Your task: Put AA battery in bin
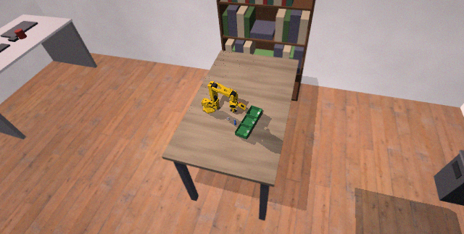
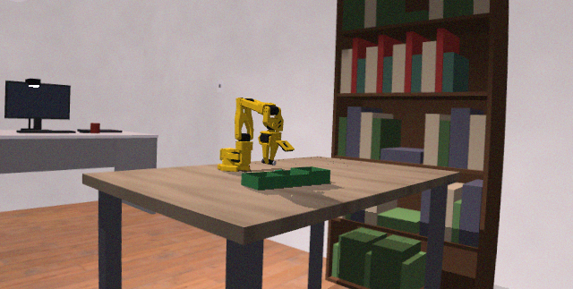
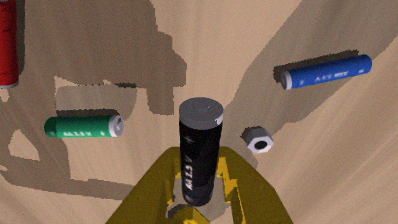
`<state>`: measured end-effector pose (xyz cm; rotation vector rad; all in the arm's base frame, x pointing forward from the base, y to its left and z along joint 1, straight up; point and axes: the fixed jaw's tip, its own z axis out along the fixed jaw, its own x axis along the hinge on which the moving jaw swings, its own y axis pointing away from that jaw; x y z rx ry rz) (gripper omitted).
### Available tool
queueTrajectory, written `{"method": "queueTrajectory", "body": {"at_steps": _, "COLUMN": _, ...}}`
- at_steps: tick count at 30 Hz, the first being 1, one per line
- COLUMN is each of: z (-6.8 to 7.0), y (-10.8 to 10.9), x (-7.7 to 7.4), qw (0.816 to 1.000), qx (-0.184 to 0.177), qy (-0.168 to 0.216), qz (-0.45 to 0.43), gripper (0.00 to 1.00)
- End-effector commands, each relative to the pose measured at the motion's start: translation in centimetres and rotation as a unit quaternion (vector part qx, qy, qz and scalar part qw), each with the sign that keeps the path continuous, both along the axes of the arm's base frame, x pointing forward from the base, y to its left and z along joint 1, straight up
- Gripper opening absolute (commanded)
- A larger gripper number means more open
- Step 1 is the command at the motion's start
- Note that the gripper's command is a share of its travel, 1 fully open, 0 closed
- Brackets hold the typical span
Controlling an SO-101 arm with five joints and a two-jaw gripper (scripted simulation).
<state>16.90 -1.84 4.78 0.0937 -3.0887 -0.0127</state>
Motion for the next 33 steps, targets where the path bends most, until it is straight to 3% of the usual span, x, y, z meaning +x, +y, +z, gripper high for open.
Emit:
{"method": "queueTrajectory", "body": {"at_steps": 1, "z": 1.1, "y": -0.5, "x": 1.0, "qw": 0.999, "qx": -0.005, "qy": -0.035, "qz": -0.006, "gripper": 0.00}}
{"method": "queueTrajectory", "body": {"at_steps": 18, "z": 1.8, "y": -3.1, "x": 2.8, "qw": 0.996, "qx": -0.012, "qy": -0.058, "qz": -0.064, "gripper": 0.00}}
{"method": "queueTrajectory", "body": {"at_steps": 33, "z": 2.0, "y": -3.5, "x": 3.1, "qw": 0.995, "qx": -0.014, "qy": -0.062, "qz": -0.075, "gripper": 0.00}}
